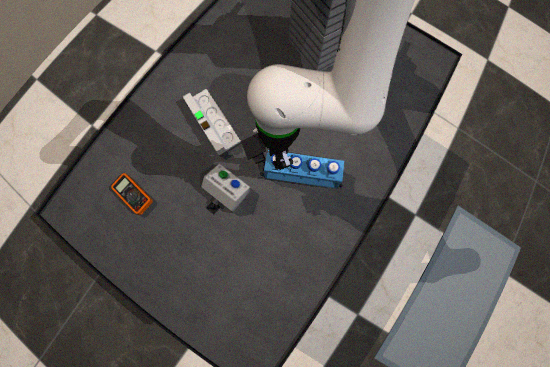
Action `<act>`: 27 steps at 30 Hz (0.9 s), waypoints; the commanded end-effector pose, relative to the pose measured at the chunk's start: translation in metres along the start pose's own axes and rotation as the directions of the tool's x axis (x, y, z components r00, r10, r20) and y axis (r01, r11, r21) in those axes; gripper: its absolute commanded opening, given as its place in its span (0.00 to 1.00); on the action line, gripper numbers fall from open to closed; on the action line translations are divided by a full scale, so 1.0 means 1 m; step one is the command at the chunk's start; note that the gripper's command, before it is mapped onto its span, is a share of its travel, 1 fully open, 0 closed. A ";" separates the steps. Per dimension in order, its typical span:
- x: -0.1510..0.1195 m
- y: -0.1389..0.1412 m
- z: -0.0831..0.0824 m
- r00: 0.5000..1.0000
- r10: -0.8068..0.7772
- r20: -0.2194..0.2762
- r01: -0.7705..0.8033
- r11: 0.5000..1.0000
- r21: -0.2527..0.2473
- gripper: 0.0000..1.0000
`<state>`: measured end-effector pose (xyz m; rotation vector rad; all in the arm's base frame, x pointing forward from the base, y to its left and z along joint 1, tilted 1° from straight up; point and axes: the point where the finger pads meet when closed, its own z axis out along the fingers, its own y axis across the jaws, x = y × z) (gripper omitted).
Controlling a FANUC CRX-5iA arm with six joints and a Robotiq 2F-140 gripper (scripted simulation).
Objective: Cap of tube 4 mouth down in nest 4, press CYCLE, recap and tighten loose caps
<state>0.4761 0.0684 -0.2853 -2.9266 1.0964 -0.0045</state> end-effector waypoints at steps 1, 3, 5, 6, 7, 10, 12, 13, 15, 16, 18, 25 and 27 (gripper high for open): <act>0.000 -0.001 -0.001 1.000 0.000 -0.001 0.000 1.000 0.001 0.30; 0.000 -0.001 -0.001 1.000 0.000 -0.001 0.000 1.000 0.001 0.30; 0.000 -0.001 -0.001 1.000 0.000 -0.001 0.000 1.000 0.001 0.30; 0.000 -0.001 -0.001 1.000 0.000 -0.001 0.000 1.000 0.001 0.30; 0.000 -0.001 -0.001 1.000 0.000 -0.001 0.000 1.000 0.001 0.30; 0.000 -0.001 -0.001 0.999 0.050 0.000 -0.050 0.999 0.001 0.30; 0.001 0.000 -0.001 0.989 0.149 0.000 -0.149 0.989 0.001 0.30; 0.001 0.000 -0.001 0.980 0.198 0.000 -0.198 0.980 0.001 0.30; 0.000 -0.001 -0.001 0.955 0.295 0.000 -0.295 0.955 0.001 0.30; 0.000 -0.001 -0.001 0.939 0.343 0.000 -0.343 0.939 0.001 0.30; 0.000 0.000 -0.001 0.901 0.435 0.000 -0.435 0.901 0.001 0.30; 0.000 0.000 -0.001 0.765 0.644 0.000 -0.644 0.765 0.001 0.30; 0.000 0.000 -0.001 0.697 0.717 0.000 -0.717 0.697 0.001 0.30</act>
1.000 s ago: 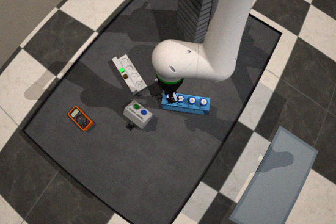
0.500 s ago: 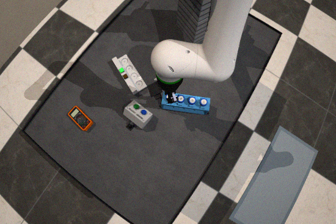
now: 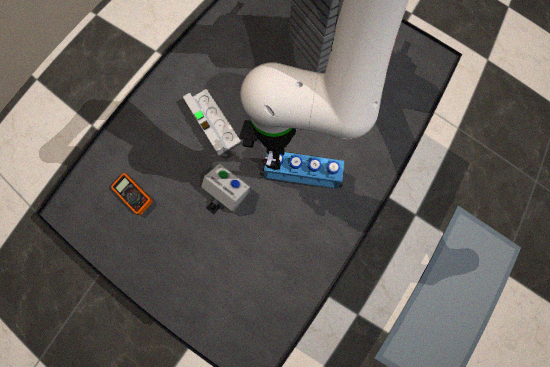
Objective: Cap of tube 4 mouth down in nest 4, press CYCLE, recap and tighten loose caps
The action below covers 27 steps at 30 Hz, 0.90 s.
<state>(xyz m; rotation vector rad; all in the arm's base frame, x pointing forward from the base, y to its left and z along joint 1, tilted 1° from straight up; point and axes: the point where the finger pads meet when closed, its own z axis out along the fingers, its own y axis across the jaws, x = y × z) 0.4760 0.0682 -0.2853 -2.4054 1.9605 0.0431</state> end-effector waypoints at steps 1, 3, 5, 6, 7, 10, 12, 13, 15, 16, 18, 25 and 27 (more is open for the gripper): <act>0.000 -0.001 -0.001 0.980 0.197 -0.032 -0.197 0.980 0.007 0.30; 0.000 -0.001 -0.001 0.955 0.294 -0.032 -0.294 0.956 0.010 0.30; 0.000 -0.001 -0.001 0.922 0.386 -0.030 -0.386 0.923 0.013 0.30; 0.000 -0.001 -0.001 0.922 0.386 -0.031 -0.386 0.923 0.013 0.30; 0.000 -0.001 -0.001 0.922 0.386 -0.031 -0.386 0.923 0.013 0.30; 0.000 -0.001 -0.001 0.922 0.386 -0.030 -0.385 0.923 0.013 0.30; 0.000 -0.001 -0.001 0.922 0.386 -0.030 -0.386 0.923 0.013 0.30; 0.000 -0.001 -0.001 0.922 0.386 -0.030 -0.386 0.923 0.013 0.30; 0.000 -0.001 -0.001 0.922 0.386 -0.031 -0.386 0.923 0.013 0.41; 0.000 -0.001 -0.001 0.922 0.386 -0.030 -0.385 0.923 0.013 0.41; 0.000 -0.001 -0.001 0.922 0.386 -0.031 -0.386 0.923 0.013 0.41; 0.000 -0.001 0.000 0.937 0.349 -0.031 -0.348 0.937 0.012 0.41; 0.000 -0.001 0.000 0.962 0.273 -0.032 -0.272 0.962 0.009 0.41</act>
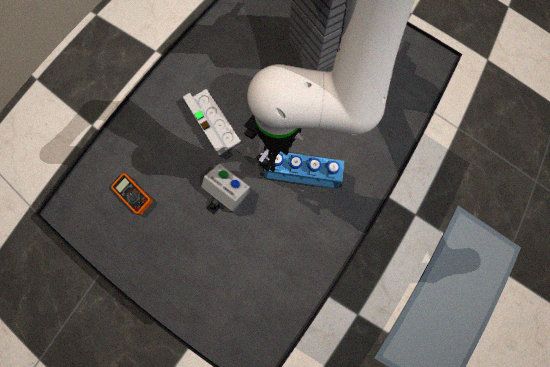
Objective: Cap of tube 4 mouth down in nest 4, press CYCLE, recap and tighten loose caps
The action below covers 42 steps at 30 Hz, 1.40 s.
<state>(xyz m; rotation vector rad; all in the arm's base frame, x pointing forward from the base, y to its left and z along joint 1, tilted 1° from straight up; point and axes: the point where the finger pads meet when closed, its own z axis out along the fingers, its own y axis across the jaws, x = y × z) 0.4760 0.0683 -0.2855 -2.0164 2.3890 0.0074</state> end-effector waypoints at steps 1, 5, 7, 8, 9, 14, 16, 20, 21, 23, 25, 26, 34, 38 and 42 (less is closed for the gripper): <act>0.000 -0.001 0.000 0.991 -0.135 0.001 0.135 0.991 0.001 0.41; 0.000 -0.001 0.000 0.977 -0.214 0.001 0.214 0.977 0.001 0.41; 0.000 -0.001 0.000 0.957 -0.291 0.001 0.291 0.957 0.001 0.41; 0.000 -0.001 0.000 0.944 -0.329 0.001 0.329 0.944 0.001 0.41; 0.000 -0.001 0.000 0.930 -0.367 0.001 0.367 0.930 0.001 0.41; 0.000 -0.001 0.000 0.839 -0.544 0.001 0.544 0.839 0.001 0.41; 0.000 -0.001 0.000 0.793 -0.610 0.001 0.610 0.793 0.001 0.41; 0.000 -0.001 0.000 0.741 -0.671 0.001 0.671 0.741 0.001 0.41; 0.000 -0.001 0.000 0.714 -0.700 0.001 0.700 0.714 0.001 0.41; 0.000 -0.001 0.000 0.656 -0.755 0.000 0.755 0.656 0.001 0.41; 0.000 -0.001 0.000 0.593 -0.805 0.000 0.805 0.593 0.001 0.41; 0.000 -0.001 0.000 0.561 -0.828 0.000 0.828 0.561 0.001 0.41; 0.000 -0.001 0.000 0.521 -0.854 0.000 0.854 0.521 0.001 0.30; 0.000 -0.001 0.000 0.521 -0.854 0.000 0.854 0.521 0.001 0.30; 0.000 -0.001 0.000 0.521 -0.854 0.000 0.854 0.521 0.001 0.30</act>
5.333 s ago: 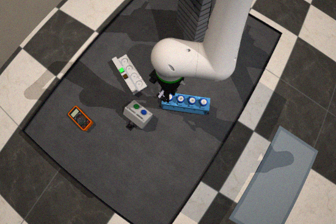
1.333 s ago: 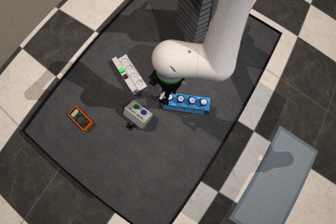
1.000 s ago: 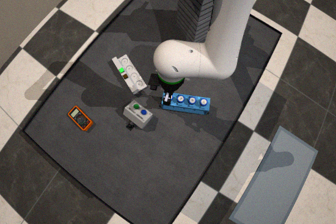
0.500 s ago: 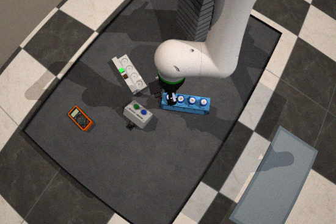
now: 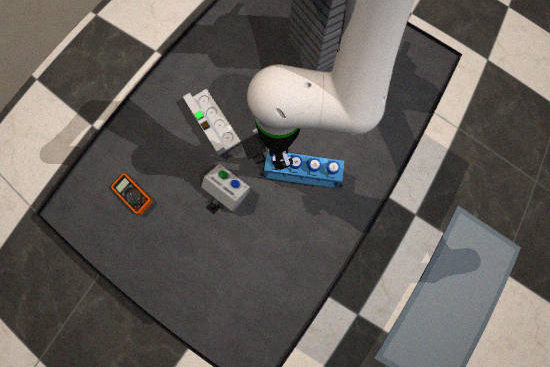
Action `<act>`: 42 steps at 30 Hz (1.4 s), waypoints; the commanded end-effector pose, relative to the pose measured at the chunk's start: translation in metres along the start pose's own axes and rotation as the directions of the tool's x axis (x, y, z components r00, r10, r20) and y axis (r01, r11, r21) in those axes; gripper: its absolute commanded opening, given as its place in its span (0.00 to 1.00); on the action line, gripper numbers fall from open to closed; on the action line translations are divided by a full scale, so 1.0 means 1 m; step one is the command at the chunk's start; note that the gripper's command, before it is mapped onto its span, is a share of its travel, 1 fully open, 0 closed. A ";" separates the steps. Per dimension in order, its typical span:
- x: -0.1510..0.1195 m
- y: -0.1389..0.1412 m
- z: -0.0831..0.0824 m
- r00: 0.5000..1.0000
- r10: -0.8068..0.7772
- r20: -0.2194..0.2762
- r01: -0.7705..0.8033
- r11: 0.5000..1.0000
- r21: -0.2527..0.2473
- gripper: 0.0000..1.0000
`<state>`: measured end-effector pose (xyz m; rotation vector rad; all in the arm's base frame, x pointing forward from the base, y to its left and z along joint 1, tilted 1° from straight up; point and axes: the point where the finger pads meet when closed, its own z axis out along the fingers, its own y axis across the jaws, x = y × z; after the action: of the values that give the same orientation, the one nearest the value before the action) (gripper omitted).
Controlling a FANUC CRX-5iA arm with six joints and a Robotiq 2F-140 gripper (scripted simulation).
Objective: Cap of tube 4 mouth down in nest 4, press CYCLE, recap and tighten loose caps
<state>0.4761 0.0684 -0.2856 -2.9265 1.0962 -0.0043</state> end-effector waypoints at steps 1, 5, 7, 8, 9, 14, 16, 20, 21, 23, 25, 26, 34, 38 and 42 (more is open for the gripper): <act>0.000 -0.001 -0.001 1.000 0.000 -0.001 0.000 1.000 0.001 0.30; 0.000 -0.001 -0.001 1.000 0.000 -0.001 0.000 1.000 0.001 0.30; 0.000 0.000 -0.001 0.995 0.100 -0.001 -0.100 0.995 0.001 0.30; 0.000 0.000 -0.001 0.989 0.149 0.000 -0.149 0.989 0.001 0.30; 0.000 0.000 -0.001 0.980 0.199 0.000 -0.199 0.980 0.001 0.30; 0.000 0.000 -0.001 0.939 0.343 0.000 -0.343 0.939 0.001 0.30; 0.000 0.000 -0.001 0.900 0.435 0.000 -0.435 0.900 0.001 0.30; 0.000 0.000 -0.001 0.796 0.605 0.000 -0.605 0.796 0.001 0.30; 0.000 0.000 -0.001 0.765 0.644 0.000 -0.644 0.765 0.001 0.30; 0.000 0.000 -0.001 0.697 0.717 0.000 -0.717 0.697 0.001 0.30; 0.000 0.000 -0.001 0.622 0.783 0.000 -0.783 0.622 0.001 0.30; 0.000 0.000 -0.001 0.582 0.813 0.000 -0.813 0.582 0.001 0.30; 0.000 0.000 0.000 0.500 0.866 0.000 -0.866 0.500 0.001 0.30; 0.000 0.000 -0.001 0.500 0.866 0.000 -0.866 0.500 0.001 0.41; 0.000 0.000 -0.001 0.500 0.866 0.001 -0.866 0.500 0.001 0.41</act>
<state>0.4759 0.0682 -0.2858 -1.9872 2.4136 0.0102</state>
